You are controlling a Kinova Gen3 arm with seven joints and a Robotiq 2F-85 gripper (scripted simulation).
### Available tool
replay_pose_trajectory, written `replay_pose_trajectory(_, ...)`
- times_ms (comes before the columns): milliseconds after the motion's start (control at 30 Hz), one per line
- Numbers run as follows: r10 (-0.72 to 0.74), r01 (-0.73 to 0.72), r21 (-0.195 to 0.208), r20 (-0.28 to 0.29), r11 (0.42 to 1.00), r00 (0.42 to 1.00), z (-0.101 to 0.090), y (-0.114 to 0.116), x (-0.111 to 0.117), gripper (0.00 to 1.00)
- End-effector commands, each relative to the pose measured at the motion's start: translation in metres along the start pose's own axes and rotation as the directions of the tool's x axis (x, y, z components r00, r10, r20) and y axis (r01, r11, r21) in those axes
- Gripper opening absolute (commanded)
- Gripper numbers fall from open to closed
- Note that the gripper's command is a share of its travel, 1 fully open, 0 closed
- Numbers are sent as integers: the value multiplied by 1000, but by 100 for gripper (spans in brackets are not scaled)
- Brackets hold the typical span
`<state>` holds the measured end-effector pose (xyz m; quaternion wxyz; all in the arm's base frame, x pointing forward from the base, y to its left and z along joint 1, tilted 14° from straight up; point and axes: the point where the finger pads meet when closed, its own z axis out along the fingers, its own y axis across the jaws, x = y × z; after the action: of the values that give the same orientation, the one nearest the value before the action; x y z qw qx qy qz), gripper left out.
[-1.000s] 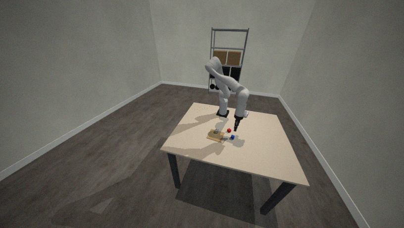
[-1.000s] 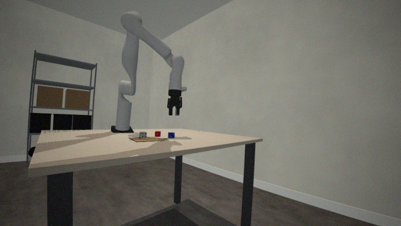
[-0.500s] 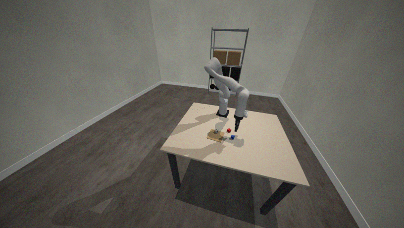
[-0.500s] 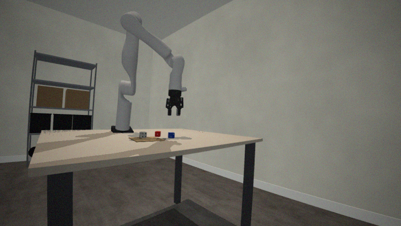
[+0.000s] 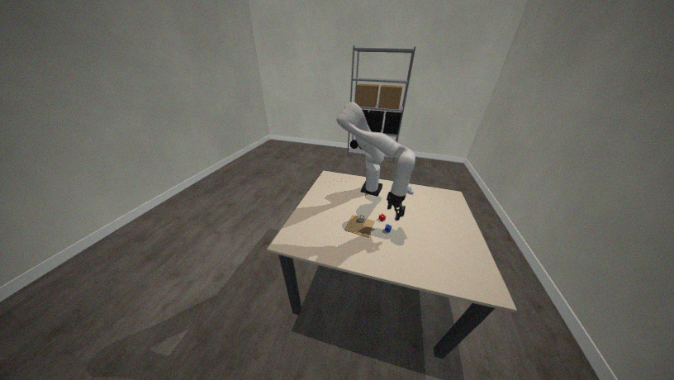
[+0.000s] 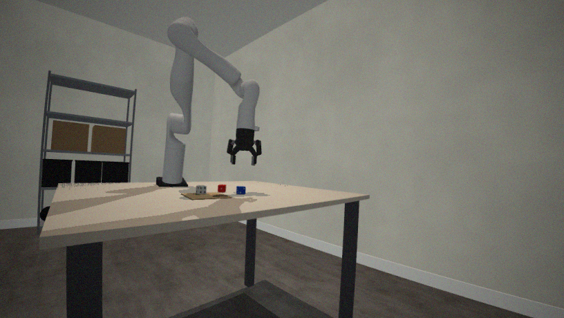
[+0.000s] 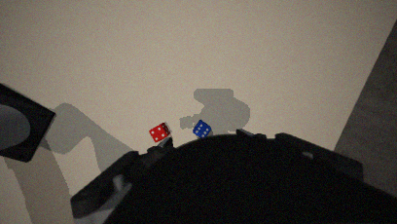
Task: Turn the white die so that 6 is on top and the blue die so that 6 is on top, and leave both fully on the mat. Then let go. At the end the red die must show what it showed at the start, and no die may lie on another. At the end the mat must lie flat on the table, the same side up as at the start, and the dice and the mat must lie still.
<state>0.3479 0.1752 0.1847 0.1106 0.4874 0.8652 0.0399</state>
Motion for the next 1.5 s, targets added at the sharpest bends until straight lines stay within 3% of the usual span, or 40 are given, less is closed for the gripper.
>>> replay_pose_trajectory(0,-92,92,11,-6,996,996,5,-4,-1,100)
replay_pose_trajectory(200,-308,308,6,-8,951,951,9,-4,-2,100)
replay_pose_trajectory(533,-615,615,-9,-3,788,788,14,-3,-4,100)
replay_pose_trajectory(600,-615,615,-9,-3,788,788,14,-3,-4,100)
replay_pose_trajectory(900,-722,722,-17,3,691,692,16,-1,-5,100)
replay_pose_trajectory(1200,-734,734,-18,4,679,679,16,-1,-5,100)
replay_pose_trajectory(1233,-734,734,-18,4,679,679,16,-1,-5,46)
replay_pose_trajectory(1467,-734,734,-18,4,679,679,16,-1,-5,46)
